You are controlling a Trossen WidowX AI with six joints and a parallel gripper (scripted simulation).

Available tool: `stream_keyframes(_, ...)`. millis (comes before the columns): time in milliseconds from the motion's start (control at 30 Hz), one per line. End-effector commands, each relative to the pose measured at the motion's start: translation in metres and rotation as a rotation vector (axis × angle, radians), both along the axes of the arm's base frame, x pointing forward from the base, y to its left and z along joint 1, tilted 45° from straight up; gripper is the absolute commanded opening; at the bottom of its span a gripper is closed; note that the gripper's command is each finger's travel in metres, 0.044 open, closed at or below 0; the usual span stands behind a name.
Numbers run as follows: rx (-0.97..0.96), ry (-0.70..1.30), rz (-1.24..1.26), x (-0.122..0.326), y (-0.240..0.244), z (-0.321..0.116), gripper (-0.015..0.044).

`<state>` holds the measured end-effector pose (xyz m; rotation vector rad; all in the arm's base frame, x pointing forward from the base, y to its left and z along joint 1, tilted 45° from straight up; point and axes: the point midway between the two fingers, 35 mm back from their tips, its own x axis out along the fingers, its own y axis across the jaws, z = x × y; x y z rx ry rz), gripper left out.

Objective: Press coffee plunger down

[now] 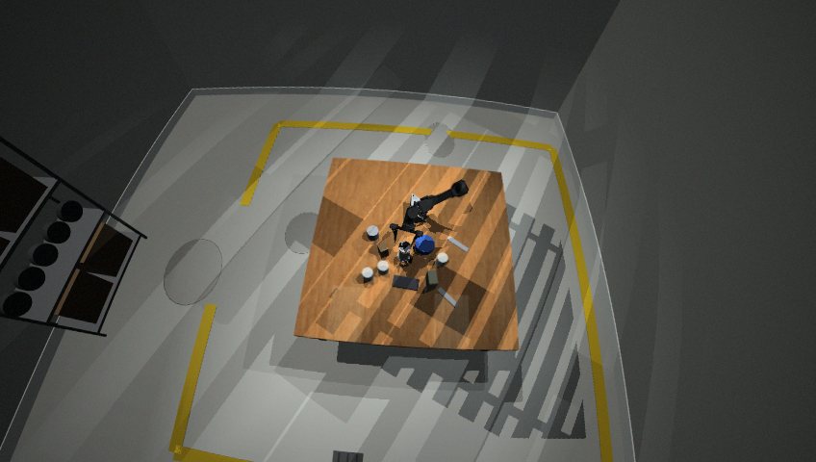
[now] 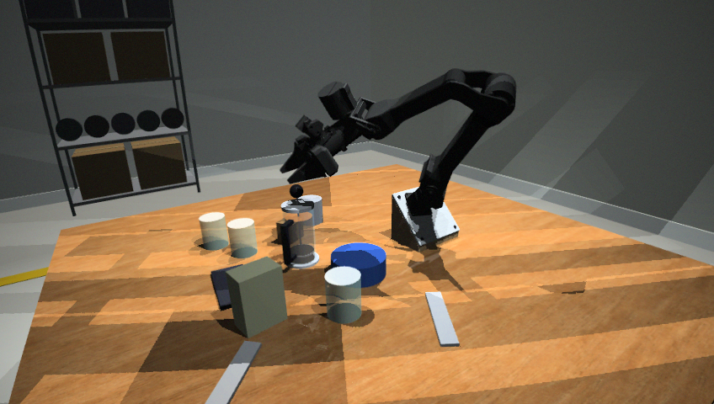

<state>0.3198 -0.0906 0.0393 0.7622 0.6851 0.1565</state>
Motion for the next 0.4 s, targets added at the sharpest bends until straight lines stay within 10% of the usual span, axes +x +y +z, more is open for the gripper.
stream_keyframes(0,-0.006,-0.026,0.004,-0.006,-0.0234,0.0375,0.044)
stream_keyframes(367,-0.004,-0.028,0.004,-0.0089,-0.0259,0.0418,0.044)
